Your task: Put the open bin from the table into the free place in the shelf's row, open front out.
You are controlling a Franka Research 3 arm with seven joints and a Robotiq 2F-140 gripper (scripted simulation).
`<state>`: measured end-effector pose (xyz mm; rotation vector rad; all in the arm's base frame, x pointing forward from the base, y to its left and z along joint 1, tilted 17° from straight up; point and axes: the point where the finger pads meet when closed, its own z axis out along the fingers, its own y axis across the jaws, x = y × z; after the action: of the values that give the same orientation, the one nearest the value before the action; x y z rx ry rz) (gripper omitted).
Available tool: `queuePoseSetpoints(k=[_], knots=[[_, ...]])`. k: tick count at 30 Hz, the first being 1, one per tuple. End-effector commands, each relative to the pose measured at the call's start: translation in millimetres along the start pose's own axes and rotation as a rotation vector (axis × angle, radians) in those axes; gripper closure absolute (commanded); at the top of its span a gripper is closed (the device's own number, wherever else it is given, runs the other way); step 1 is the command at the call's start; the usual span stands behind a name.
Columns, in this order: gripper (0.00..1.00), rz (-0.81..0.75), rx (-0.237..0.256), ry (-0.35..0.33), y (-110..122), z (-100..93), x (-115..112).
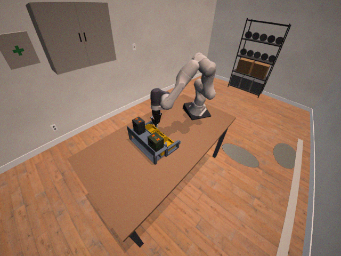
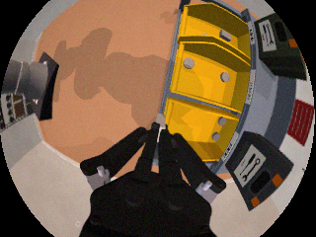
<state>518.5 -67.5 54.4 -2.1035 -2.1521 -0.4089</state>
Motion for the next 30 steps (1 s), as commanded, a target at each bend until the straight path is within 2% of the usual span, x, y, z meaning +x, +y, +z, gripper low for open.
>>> queuePoseSetpoints(k=[1, 30], knots=[[1.0, 0.003, 0.002, -0.001, 0.5, 0.3, 0.3], [1.0, 0.003, 0.002, -0.001, -1.2, -1.4, 0.3]])
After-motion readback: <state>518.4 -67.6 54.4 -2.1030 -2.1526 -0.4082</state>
